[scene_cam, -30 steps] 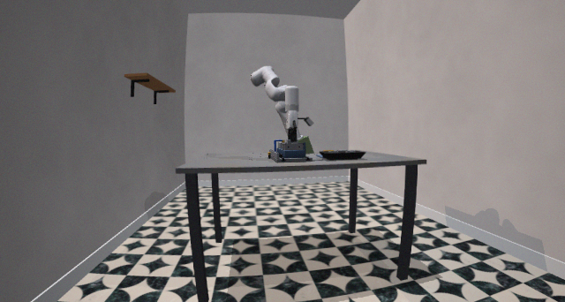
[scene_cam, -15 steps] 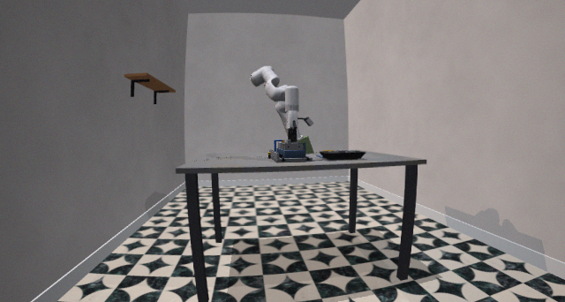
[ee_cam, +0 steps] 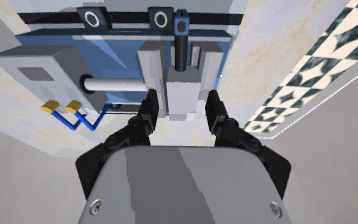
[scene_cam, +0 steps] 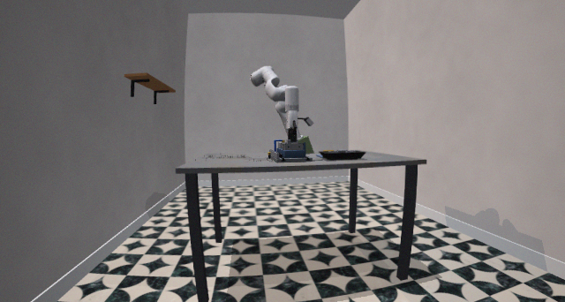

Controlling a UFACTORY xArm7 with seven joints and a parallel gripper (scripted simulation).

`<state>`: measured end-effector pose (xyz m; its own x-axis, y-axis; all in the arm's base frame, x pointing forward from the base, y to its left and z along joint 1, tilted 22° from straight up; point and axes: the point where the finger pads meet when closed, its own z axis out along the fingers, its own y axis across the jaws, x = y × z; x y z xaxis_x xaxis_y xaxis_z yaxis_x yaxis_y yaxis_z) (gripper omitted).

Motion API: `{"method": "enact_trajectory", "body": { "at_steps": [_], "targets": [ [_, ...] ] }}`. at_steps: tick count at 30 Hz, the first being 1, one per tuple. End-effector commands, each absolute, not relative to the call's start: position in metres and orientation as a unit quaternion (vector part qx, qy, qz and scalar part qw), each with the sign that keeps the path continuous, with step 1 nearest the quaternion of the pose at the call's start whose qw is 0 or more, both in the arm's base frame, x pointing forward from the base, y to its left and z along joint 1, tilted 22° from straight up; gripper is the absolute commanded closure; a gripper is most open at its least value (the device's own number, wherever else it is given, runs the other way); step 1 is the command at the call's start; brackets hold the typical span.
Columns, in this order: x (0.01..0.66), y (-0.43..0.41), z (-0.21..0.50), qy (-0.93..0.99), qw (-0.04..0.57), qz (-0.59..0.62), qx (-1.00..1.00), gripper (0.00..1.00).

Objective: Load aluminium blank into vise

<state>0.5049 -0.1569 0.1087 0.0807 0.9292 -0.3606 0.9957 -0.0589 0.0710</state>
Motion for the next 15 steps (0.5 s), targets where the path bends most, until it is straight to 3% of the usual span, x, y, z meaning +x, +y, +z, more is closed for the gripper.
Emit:
{"method": "enact_trajectory", "body": {
  "at_steps": [1, 15],
  "targets": [
    [0.506, -0.156, 0.111, 0.669, 0.153, -0.108, 0.719, 0.31],
    [0.505, -0.149, 0.128, 0.669, 0.153, -0.108, 0.719, 0.31]
  ]
}}
